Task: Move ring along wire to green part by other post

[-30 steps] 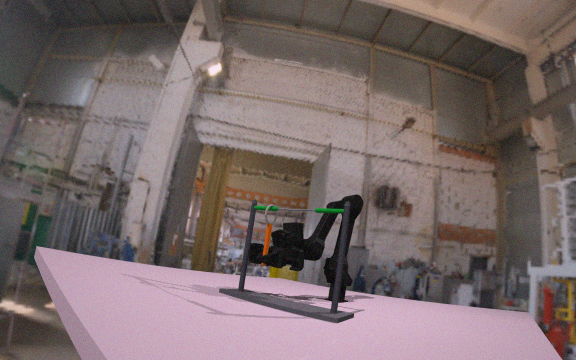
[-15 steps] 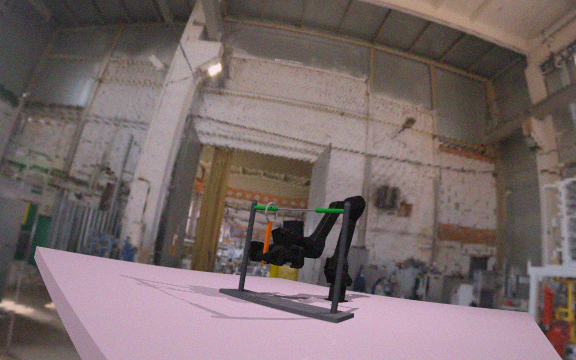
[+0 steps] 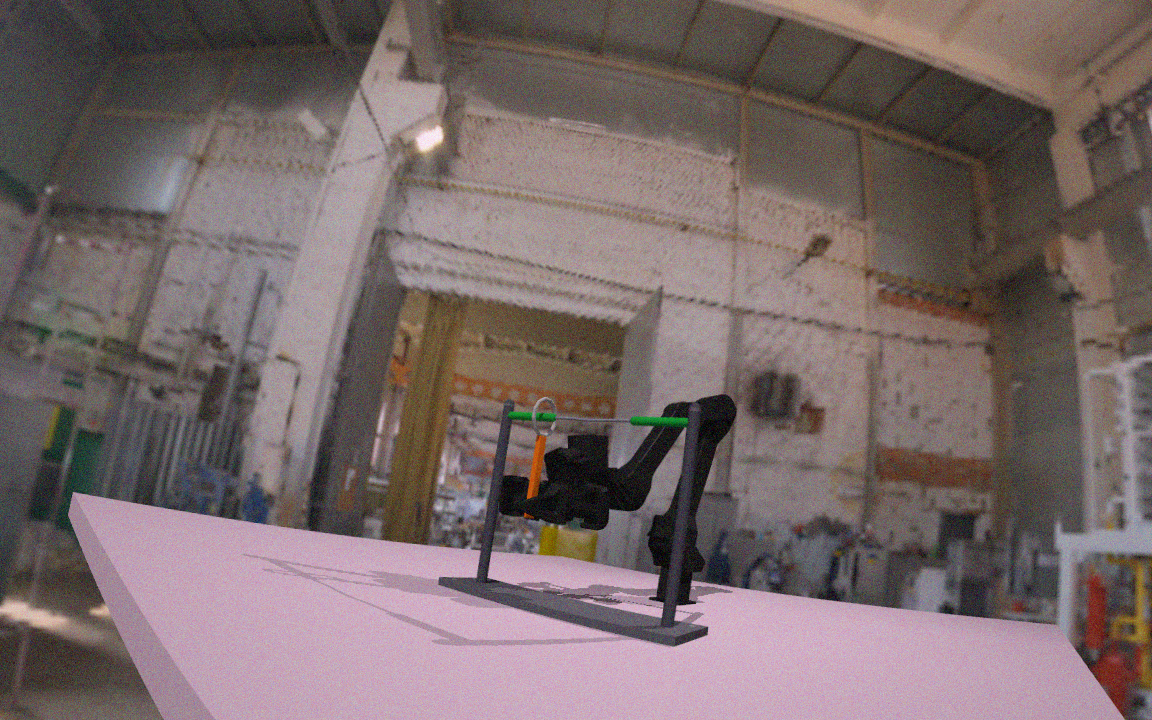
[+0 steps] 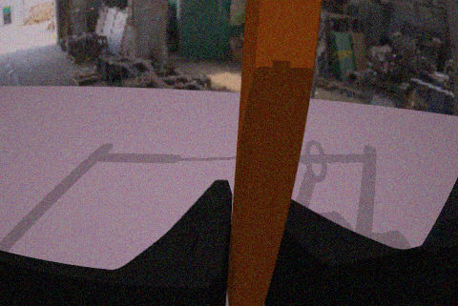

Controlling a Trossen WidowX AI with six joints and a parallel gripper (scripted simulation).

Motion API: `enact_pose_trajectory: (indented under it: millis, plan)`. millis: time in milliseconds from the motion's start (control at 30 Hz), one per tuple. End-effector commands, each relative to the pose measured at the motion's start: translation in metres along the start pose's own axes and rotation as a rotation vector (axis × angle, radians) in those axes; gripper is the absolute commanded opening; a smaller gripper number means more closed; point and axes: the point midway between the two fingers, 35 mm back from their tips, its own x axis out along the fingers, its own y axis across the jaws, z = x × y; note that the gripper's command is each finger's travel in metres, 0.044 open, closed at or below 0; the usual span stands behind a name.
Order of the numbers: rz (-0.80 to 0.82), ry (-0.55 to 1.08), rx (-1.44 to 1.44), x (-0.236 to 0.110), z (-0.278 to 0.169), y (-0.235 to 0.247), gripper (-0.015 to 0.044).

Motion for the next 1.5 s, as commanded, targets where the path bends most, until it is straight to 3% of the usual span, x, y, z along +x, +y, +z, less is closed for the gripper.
enact_pose_trajectory:
  millis: [0, 1467]
  plan:
    - [0.001, 0.001, 0.000, 0.000, 0.000, 0.000, -0.0150]
    - [-0.024, 0.006, -0.001, 0.000, 0.001, 0.035, -0.0150]
